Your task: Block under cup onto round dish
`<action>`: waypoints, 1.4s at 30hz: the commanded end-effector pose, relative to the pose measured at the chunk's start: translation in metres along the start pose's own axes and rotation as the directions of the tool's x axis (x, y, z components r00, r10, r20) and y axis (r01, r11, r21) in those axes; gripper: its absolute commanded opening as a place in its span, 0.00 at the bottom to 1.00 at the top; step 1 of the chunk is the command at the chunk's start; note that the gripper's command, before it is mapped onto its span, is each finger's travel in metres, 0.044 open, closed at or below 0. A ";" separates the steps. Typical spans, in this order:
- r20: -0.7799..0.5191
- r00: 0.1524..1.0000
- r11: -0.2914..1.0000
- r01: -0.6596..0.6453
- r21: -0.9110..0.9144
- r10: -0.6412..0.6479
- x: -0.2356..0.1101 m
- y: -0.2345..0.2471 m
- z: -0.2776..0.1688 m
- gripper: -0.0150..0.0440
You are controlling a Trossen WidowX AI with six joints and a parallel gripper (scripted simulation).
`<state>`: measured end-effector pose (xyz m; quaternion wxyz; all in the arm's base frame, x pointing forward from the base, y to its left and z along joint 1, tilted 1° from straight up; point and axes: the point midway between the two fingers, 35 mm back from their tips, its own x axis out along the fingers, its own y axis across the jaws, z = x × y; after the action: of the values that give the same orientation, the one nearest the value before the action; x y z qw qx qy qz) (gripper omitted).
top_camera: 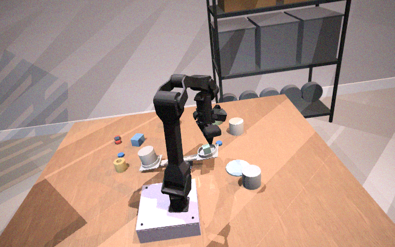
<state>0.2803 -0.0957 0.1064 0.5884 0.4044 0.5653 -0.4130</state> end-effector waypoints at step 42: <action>-0.005 1.000 0.989 0.001 0.149 0.000 0.050 0.006 -0.010 0.61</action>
<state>0.2840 -0.0864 0.0606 0.5591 0.4468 0.5324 -0.4521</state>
